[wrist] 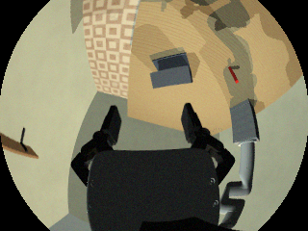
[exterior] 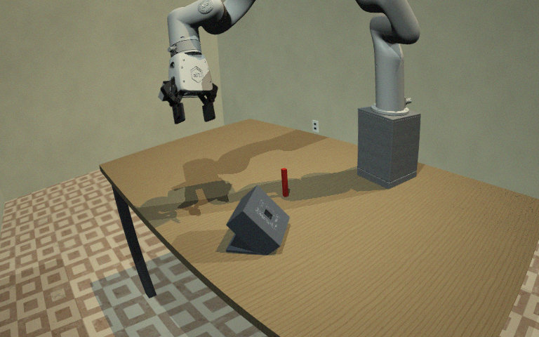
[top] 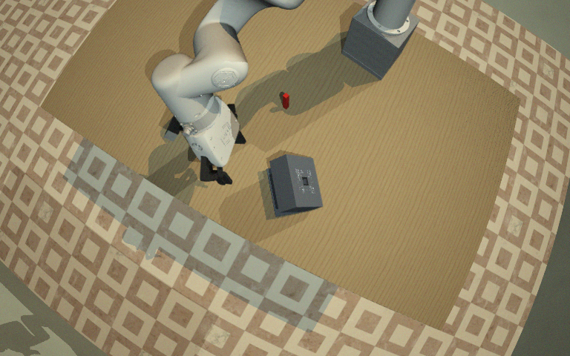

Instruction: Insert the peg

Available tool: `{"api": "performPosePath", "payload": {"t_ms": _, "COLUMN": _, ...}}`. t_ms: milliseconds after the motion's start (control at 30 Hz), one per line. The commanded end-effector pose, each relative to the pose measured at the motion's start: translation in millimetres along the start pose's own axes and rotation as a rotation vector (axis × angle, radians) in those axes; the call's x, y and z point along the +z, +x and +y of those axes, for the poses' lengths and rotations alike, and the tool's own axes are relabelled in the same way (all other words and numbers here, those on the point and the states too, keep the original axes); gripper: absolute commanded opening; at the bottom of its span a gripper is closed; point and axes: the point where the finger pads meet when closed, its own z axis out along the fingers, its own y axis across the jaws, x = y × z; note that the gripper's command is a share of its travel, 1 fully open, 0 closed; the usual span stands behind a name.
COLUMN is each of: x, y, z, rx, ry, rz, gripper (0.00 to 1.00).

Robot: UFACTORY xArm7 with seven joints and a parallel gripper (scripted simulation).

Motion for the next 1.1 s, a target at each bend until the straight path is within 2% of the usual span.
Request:
{"api": "performPosePath", "payload": {"t_ms": 0, "x": -2, "y": 0, "z": -2, "rx": -0.002, "ry": 0.004, "rz": 0.003, "gripper": 1.00}}
{"api": "performPosePath", "payload": {"t_ms": 567, "x": -2, "y": 0, "z": -1, "rx": 0.003, "ry": 0.004, "rz": 0.003, "gripper": 1.00}}
{"api": "performPosePath", "payload": {"t_ms": 1067, "x": 41, "y": -5, "z": 31, "rx": 0.416, "ry": 0.015, "rz": 0.025, "gripper": 1.00}}
